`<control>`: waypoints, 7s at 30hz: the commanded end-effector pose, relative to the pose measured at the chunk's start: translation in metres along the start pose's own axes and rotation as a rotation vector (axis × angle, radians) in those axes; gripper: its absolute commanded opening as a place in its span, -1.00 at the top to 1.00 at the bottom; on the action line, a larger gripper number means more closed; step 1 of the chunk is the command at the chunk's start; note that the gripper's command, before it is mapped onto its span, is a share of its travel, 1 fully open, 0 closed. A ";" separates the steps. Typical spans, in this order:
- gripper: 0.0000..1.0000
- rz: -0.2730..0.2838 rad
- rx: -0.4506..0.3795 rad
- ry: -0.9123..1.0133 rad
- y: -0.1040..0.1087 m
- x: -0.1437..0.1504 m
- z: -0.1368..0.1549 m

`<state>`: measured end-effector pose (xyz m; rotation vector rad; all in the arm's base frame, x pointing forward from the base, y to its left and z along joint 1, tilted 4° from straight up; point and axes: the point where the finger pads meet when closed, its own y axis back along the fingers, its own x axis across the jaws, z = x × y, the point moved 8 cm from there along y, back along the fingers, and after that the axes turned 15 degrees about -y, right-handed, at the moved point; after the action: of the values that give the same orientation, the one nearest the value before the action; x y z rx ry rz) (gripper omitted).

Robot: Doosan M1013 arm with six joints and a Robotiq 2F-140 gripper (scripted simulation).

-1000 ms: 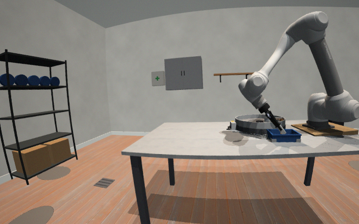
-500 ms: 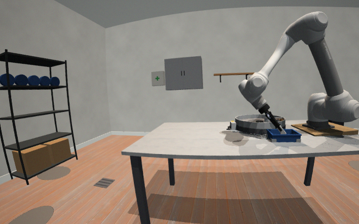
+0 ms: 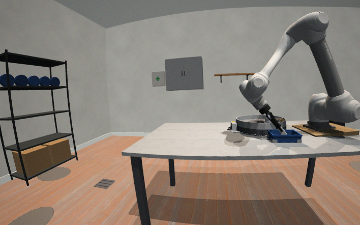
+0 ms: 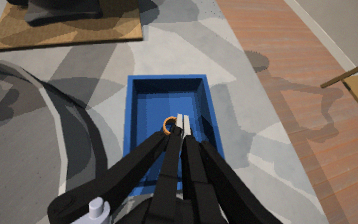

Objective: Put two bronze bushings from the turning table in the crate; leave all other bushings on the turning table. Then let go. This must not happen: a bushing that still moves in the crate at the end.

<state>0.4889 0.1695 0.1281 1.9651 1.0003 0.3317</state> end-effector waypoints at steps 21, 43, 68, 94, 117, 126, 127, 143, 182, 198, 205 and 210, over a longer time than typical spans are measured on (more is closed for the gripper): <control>1.00 0.000 0.000 0.000 0.000 0.000 0.000; 0.86 0.000 0.000 0.000 0.000 0.000 0.000; 0.86 0.000 0.000 0.000 0.003 -0.001 -0.002; 0.86 0.000 0.000 0.000 0.067 -0.015 -0.054; 0.86 0.000 0.000 0.000 0.071 -0.016 -0.057; 0.86 0.000 0.000 0.000 0.071 -0.016 -0.057; 0.86 0.000 0.000 0.000 0.071 -0.016 -0.057; 0.86 0.000 0.000 0.000 0.071 -0.016 -0.057; 0.87 0.000 0.001 0.000 0.079 -0.140 -0.013; 0.87 0.000 0.002 0.000 0.090 -0.289 0.042; 0.87 0.000 0.002 0.000 0.090 -0.294 0.043; 0.87 0.000 0.002 0.000 0.090 -0.294 0.043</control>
<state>0.3722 -0.1038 0.2175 1.9667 1.0013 0.3303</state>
